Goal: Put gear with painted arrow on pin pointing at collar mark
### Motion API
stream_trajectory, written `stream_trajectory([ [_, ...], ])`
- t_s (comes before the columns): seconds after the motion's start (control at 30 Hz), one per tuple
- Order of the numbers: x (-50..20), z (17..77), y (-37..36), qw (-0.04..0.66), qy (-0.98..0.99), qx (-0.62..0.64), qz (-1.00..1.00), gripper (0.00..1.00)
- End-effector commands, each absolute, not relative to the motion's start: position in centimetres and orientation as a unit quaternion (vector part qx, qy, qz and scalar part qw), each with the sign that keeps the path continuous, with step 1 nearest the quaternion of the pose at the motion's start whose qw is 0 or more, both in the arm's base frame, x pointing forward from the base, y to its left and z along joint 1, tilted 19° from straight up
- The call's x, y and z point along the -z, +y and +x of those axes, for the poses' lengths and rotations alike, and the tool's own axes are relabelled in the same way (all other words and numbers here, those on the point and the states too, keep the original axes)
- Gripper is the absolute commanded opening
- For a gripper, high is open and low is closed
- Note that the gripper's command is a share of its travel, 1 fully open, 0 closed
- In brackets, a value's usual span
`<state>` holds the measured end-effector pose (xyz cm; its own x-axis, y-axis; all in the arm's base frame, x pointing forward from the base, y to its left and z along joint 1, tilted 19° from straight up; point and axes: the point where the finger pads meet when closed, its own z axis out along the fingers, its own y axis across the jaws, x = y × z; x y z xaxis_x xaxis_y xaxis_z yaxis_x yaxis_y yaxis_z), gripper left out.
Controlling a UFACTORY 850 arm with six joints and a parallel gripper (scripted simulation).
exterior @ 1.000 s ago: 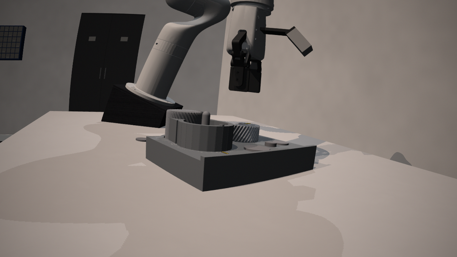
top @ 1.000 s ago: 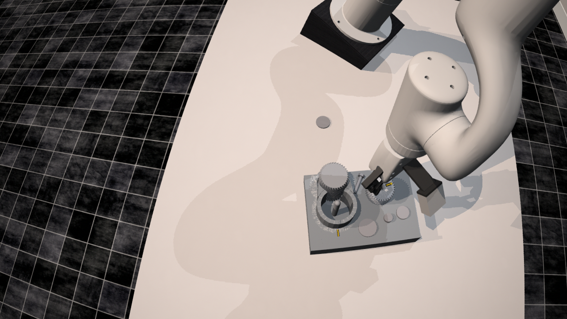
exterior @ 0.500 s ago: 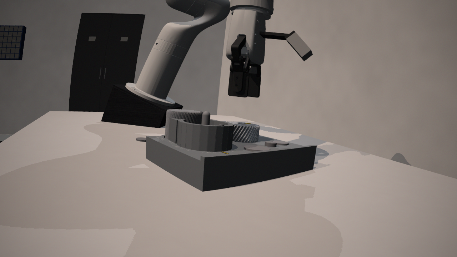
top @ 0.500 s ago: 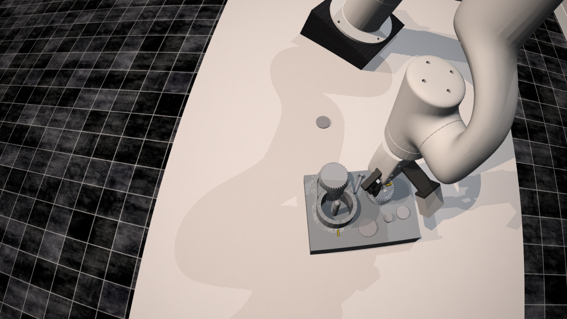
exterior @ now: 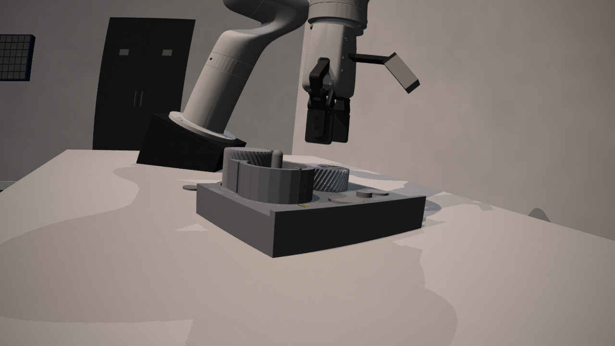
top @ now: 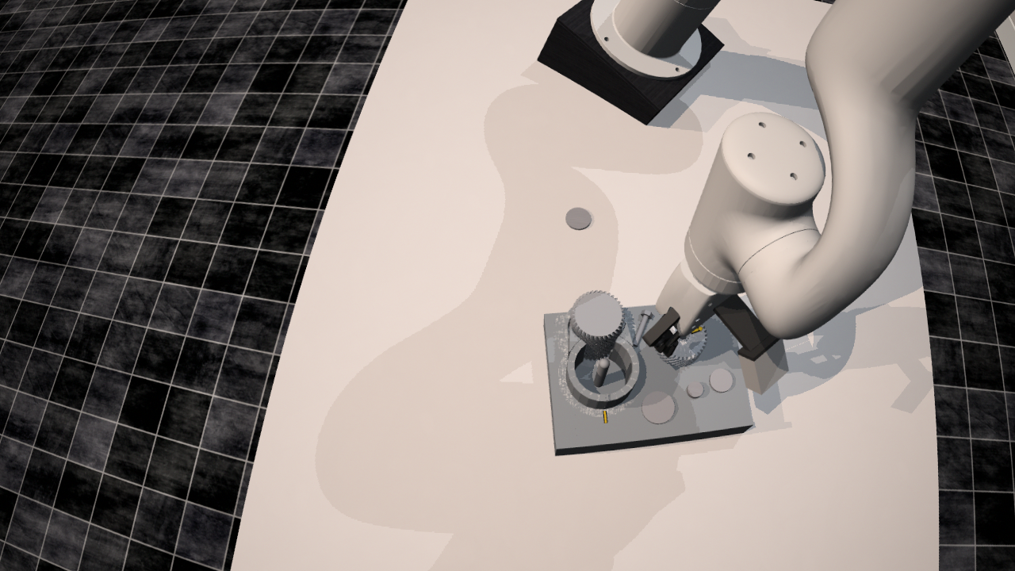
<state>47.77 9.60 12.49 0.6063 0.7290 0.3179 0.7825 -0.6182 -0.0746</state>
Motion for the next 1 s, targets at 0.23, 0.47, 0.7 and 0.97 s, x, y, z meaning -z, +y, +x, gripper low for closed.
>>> stream_trajectory([
  [0.23,-11.65,47.96,9.85,0.103,-0.424,0.131,-0.890,0.93],
  [0.47,-11.26,48.01,9.96,0.103,-0.424,0.131,-0.890,0.93],
  [0.7,-11.15,48.02,9.99,0.103,-0.424,0.131,-0.890,0.93],
  [0.97,-11.13,48.02,9.99,0.103,-0.424,0.131,-0.890,0.93],
])
